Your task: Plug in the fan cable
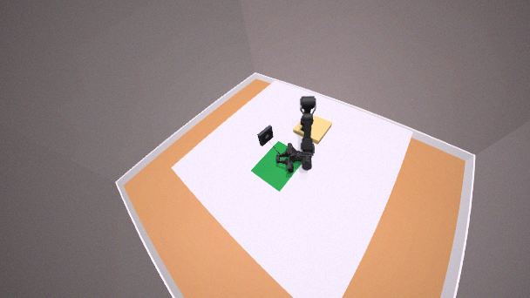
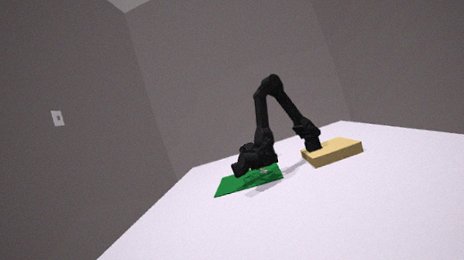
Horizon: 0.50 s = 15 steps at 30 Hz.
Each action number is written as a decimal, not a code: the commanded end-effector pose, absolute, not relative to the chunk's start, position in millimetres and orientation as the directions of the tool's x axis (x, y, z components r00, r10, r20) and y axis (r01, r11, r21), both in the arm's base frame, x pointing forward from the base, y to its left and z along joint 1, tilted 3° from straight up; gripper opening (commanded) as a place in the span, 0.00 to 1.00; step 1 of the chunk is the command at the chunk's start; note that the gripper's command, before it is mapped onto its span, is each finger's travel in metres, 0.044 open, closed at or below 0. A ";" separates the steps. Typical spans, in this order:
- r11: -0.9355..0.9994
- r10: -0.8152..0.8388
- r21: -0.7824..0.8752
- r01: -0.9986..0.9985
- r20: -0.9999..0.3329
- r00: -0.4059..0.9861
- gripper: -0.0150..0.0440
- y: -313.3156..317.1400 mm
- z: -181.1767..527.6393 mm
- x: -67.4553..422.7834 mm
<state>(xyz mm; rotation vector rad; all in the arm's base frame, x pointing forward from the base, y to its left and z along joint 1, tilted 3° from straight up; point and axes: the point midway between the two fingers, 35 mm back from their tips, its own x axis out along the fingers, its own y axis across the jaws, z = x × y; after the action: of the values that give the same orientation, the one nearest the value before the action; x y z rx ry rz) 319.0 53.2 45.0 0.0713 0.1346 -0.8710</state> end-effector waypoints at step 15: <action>0.644 -0.757 -0.005 0.765 -0.150 0.636 0.25 50.6 30.1 317.3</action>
<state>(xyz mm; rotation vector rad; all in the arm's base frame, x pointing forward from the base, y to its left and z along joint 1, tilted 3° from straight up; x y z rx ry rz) 318.6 51.8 34.0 0.0702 0.1350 -0.8711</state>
